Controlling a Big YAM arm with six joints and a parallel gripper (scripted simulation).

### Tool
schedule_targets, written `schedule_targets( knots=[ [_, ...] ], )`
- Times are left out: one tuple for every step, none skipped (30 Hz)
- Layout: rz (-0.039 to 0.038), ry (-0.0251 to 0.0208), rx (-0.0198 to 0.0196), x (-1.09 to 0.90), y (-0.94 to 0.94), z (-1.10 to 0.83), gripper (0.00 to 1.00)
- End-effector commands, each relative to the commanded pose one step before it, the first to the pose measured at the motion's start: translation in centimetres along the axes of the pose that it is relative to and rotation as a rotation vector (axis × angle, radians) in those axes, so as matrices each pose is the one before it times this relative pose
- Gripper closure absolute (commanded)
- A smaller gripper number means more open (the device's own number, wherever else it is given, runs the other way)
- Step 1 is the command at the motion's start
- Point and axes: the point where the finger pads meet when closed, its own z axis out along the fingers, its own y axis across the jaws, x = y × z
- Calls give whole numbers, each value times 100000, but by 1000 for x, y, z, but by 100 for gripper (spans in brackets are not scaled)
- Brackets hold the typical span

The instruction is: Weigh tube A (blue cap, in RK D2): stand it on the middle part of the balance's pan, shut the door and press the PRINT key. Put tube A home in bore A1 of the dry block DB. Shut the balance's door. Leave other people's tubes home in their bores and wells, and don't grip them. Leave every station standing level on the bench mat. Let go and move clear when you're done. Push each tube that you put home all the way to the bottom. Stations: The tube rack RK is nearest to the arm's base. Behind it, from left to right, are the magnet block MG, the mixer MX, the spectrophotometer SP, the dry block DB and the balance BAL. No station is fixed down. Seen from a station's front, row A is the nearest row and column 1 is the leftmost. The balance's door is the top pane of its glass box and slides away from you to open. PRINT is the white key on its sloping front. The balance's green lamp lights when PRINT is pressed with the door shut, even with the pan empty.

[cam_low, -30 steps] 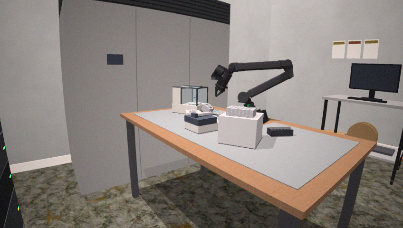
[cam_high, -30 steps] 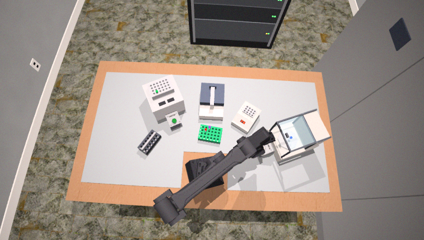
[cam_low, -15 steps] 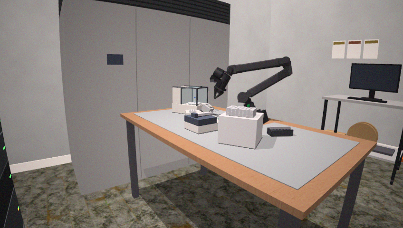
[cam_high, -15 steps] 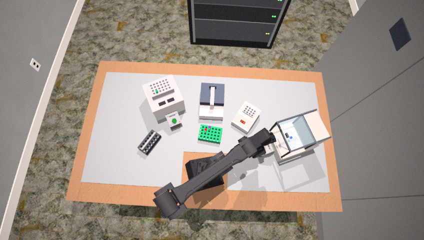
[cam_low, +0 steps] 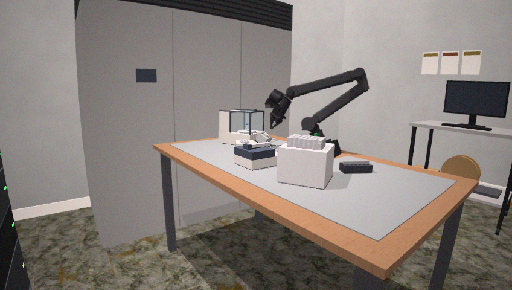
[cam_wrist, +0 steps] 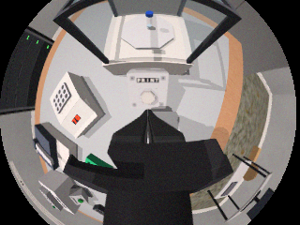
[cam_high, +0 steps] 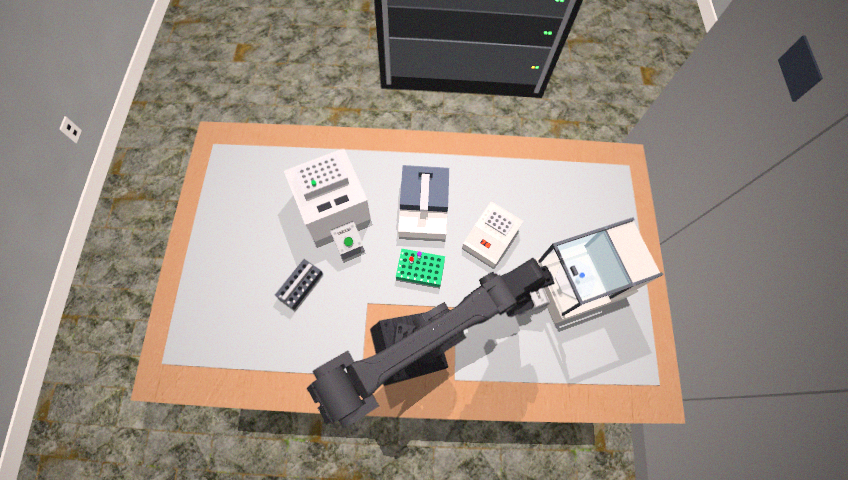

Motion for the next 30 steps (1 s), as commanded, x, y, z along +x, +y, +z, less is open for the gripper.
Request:
schedule_targets(
  knots=[
    [-807, -972, 415, -350, -170, 574, 100],
    [-3, 2, 1, 4, -2, 168, 100],
    [-3, 2, 1, 4, -2, 168, 100],
    [-3, 2, 1, 4, -2, 168, 100],
    [-3, 2, 1, 4, -2, 168, 100],
    [-3, 2, 1, 4, -2, 168, 100],
    [-3, 2, 1, 4, -2, 168, 100],
    [-3, 3, 1, 4, -2, 168, 100],
    [-3, 3, 1, 4, -2, 168, 100],
    [-3, 3, 1, 4, -2, 168, 100],
    [-3, 3, 1, 4, -1, 168, 100],
    [-3, 3, 1, 4, -1, 168, 100],
    [-3, 3, 1, 4, -1, 168, 100],
    [0, 0, 0, 0, 0, 0, 100],
    [0, 0, 0, 0, 0, 0, 100],
    [-2, 3, 2, 6, 1, 165, 100],
    [895, -2628, -860, -1515, 253, -892, 100],
    [0, 0, 0, 0, 0, 1, 100],
    [0, 0, 0, 0, 0, 0, 100],
    [0, 0, 0, 0, 0, 0, 100],
    [0, 0, 0, 0, 0, 0, 100],
    [-896, 2629, 860, 1539, -276, 917, 100],
    [-1, 1, 0, 2, -1, 67, 100],
    [-1, 1, 0, 2, -1, 67, 100],
    [-1, 1, 0, 2, -1, 67, 100],
    [-1, 1, 0, 2, -1, 67, 100],
    [-1, 1, 0, 2, -1, 67, 100],
    [-1, 1, 0, 2, -1, 67, 100],
    [-1, 1, 0, 2, -1, 67, 100],
    [-1, 1, 0, 2, -1, 67, 100]
  ],
)
